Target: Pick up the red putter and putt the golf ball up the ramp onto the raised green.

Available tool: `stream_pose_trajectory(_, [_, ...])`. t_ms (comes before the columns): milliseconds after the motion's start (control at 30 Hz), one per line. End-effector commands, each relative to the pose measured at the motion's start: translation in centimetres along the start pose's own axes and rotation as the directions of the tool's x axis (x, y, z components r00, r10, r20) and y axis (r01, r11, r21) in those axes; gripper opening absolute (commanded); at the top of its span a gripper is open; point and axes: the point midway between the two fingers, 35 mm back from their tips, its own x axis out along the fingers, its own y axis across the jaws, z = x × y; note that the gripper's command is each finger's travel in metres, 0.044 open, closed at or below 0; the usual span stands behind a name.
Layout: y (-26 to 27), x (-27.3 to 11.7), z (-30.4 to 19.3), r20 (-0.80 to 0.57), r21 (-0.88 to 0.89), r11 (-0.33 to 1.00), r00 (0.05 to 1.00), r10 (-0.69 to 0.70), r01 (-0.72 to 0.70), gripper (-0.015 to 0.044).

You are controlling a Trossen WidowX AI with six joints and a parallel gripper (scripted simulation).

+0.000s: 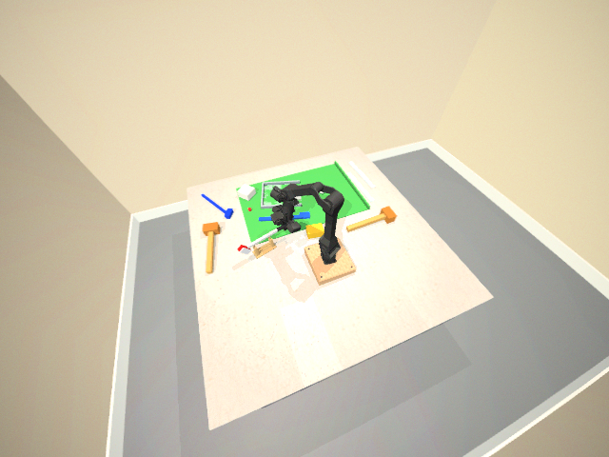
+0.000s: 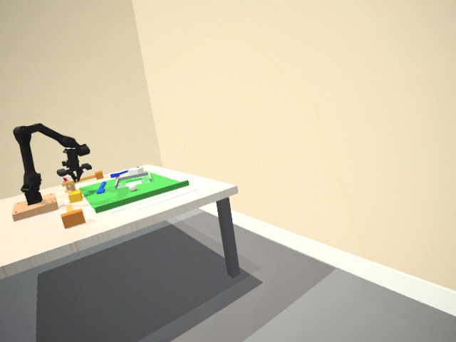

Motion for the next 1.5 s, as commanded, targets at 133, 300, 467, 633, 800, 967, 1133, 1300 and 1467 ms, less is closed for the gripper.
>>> stream_pose_trajectory(133, [0.2,-4.8,1.4,0.012,0.002,1.0,1.0,-0.011,0.011,0.0])
stream_pose_trajectory(300, [0.2,-5.0,1.2,0.004,0.003,1.0,1.0,-0.011,0.011,0.0])
stream_pose_trajectory(467, [-0.7,-5.8,-1.0,-0.014,0.152,0.988,0.999,-0.032,0.034,0.0])
stream_pose_trajectory(633, [-1.4,-6.7,-3.5,-0.038,0.32,0.945,0.998,-0.053,0.062,0.0])
stream_pose_trajectory(800, [-2.0,-7.7,-6.3,-0.066,0.483,0.871,0.995,-0.071,0.094,0.0])
stream_pose_trajectory(967, [-2.3,-8.6,-9.0,-0.092,0.625,0.771,0.992,-0.085,0.125,0.0])
stream_pose_trajectory(1133, [-2.3,-9.6,-11.6,-0.107,0.732,0.666,0.989,-0.1,0.146,0.0])
stream_pose_trajectory(1300, [-2.0,-10.5,-14.1,-0.127,0.824,0.542,0.986,-0.107,0.165,0.0])
stream_pose_trajectory(1467, [-1.5,-11.4,-16.8,-0.16,0.907,0.377,0.982,-0.102,0.187,0.0])
